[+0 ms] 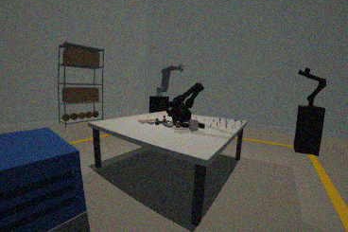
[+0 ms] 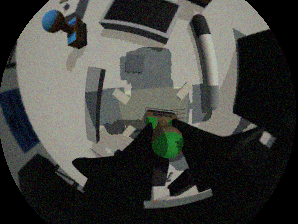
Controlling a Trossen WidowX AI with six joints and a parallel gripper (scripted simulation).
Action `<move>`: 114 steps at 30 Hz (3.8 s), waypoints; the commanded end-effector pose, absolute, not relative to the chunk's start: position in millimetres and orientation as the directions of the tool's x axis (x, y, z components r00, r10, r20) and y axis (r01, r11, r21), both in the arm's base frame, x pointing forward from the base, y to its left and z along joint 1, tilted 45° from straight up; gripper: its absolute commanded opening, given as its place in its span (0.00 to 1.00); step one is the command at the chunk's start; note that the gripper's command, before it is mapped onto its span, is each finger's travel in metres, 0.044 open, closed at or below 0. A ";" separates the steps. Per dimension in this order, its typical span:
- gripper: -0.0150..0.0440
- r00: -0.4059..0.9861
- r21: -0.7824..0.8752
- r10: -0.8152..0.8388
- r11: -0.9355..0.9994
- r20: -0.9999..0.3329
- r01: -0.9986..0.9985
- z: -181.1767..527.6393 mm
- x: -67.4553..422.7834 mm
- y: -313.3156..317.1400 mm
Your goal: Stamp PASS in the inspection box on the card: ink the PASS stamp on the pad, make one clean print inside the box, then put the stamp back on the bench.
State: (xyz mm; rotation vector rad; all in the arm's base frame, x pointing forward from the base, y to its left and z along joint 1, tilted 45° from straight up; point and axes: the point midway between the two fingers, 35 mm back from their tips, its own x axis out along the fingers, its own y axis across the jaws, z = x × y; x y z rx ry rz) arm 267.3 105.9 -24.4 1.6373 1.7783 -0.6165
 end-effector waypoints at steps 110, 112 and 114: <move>0.25 -0.030 0.077 0.696 0.122 -0.718 0.990 81.0 203.5 110.2; 0.25 -0.031 0.077 0.697 0.123 -0.717 0.989 83.6 198.0 113.1; 0.25 -0.031 0.077 0.697 0.123 -0.716 0.989 84.5 196.0 114.1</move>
